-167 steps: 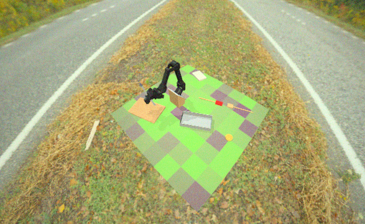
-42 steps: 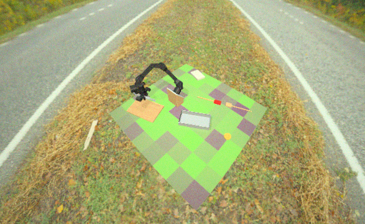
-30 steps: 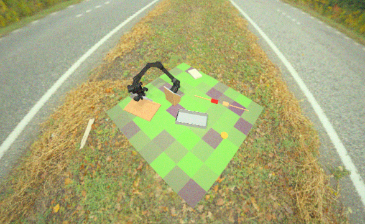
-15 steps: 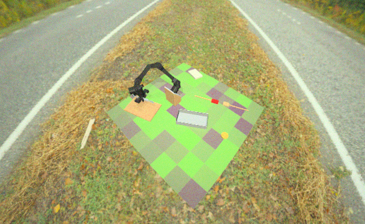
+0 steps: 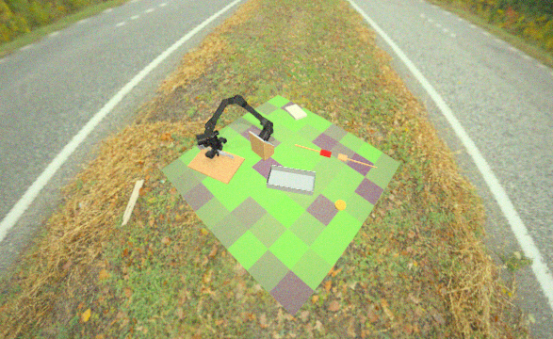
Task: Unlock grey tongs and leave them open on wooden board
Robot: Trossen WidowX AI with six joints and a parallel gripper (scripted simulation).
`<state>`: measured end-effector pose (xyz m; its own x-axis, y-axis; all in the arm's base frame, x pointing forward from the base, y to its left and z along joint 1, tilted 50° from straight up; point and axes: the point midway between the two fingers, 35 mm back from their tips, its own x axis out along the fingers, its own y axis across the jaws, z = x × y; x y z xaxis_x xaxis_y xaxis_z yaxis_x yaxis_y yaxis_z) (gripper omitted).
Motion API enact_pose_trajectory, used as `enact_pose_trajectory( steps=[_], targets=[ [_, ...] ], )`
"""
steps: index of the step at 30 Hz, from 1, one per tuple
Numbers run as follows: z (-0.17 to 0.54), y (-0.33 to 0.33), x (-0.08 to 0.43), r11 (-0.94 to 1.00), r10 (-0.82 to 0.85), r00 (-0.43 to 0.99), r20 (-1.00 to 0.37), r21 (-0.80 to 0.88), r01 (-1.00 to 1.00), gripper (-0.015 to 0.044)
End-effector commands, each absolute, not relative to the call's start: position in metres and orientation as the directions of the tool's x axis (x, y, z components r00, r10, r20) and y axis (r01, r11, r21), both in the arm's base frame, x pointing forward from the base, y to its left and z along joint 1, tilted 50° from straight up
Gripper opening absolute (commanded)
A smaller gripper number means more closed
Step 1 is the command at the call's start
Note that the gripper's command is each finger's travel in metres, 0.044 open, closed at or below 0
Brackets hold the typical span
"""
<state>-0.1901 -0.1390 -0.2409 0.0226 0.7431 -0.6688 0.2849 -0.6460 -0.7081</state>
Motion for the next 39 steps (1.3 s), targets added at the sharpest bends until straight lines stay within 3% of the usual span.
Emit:
enact_pose_trajectory(
  steps=[1,5,27,33,39],
  targets=[
    [-0.244,-0.134,-0.189,-0.641,0.746,0.020,-0.666,-0.709,0.292,-0.0150],
    [-0.245,-0.133,-0.189,-0.641,0.746,0.020,-0.666,-0.709,0.292,-0.0150],
    [-0.244,-0.134,-0.189,-0.644,0.745,0.024,-0.667,-0.710,0.286,0.0428],
    [-0.227,-0.138,-0.195,-0.650,0.739,0.025,-0.673,-0.704,0.286,0.0440],
    [-0.152,-0.139,-0.220,-0.644,0.744,0.023,-0.668,-0.706,0.295,0.0440]
  ],
)
